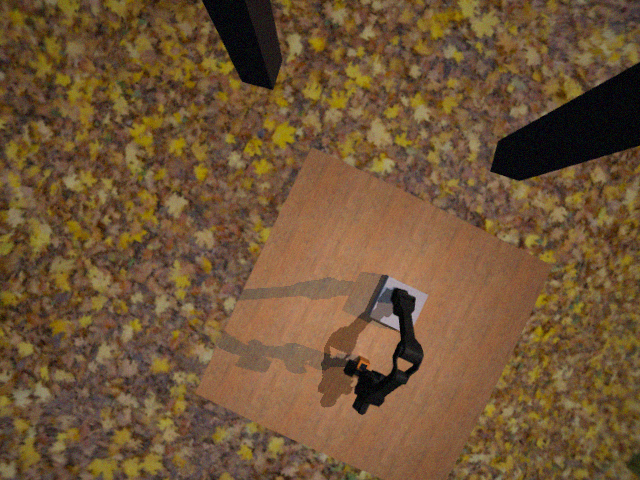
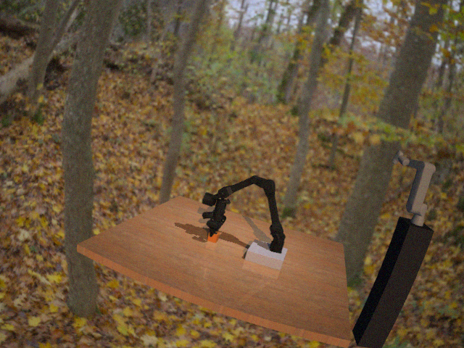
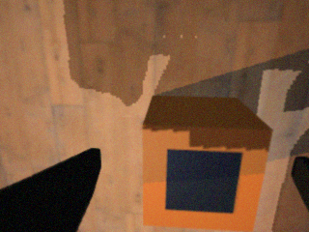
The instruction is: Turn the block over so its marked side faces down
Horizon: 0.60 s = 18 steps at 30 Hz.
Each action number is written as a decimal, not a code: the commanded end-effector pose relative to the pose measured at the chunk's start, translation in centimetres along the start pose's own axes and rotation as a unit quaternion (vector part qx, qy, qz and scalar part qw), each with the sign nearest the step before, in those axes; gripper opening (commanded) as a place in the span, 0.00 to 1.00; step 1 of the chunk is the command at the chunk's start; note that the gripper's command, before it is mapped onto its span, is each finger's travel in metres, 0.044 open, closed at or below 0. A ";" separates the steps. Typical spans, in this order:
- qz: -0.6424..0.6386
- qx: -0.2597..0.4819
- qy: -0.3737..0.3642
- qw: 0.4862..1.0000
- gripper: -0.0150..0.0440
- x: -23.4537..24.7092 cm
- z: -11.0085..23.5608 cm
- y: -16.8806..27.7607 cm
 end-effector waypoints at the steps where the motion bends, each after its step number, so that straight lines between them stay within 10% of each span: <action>1: 0.001 0.009 0.001 1.000 1.00 0.0 -1.0 0.3; 18: 0.001 0.009 0.001 1.000 0.60 0.0 -1.1 0.3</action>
Point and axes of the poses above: the point midway between the two fingers, 35 mm back from their tips, its own z axis back along the fingers, its own x axis across the jaws, y = z × x, the point moved 5 cm from there along z, back along the fingers, and after that the axes turned 11 degrees about z, right-handed, at the moved point
